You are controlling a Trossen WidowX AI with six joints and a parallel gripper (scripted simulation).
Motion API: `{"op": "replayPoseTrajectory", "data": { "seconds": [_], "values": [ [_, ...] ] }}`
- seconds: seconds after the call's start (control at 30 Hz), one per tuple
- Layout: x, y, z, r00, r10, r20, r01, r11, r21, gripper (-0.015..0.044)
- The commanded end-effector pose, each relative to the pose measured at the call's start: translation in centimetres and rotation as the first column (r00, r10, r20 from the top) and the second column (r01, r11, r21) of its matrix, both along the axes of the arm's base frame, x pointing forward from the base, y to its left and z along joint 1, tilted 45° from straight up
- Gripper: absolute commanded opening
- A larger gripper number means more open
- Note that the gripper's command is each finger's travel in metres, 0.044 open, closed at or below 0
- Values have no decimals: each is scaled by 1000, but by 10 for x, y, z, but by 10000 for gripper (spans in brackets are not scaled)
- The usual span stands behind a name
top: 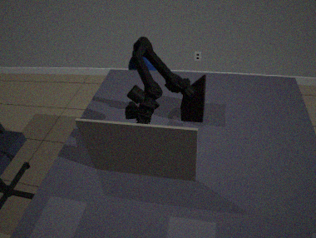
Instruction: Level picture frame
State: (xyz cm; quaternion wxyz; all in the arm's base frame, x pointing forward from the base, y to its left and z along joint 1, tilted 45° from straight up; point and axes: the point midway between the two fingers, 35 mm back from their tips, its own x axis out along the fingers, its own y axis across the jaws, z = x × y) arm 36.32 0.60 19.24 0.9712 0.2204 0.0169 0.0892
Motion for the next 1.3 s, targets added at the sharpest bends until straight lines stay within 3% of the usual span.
{"op": "replayPoseTrajectory", "data": {
  "seconds": [0.0,1.27],
  "values": [
    [0,2,2,1000,9,7,-9,1000,1,0],
    [0,1,9,1000,9,7,-9,1000,1,0]
  ]
}}
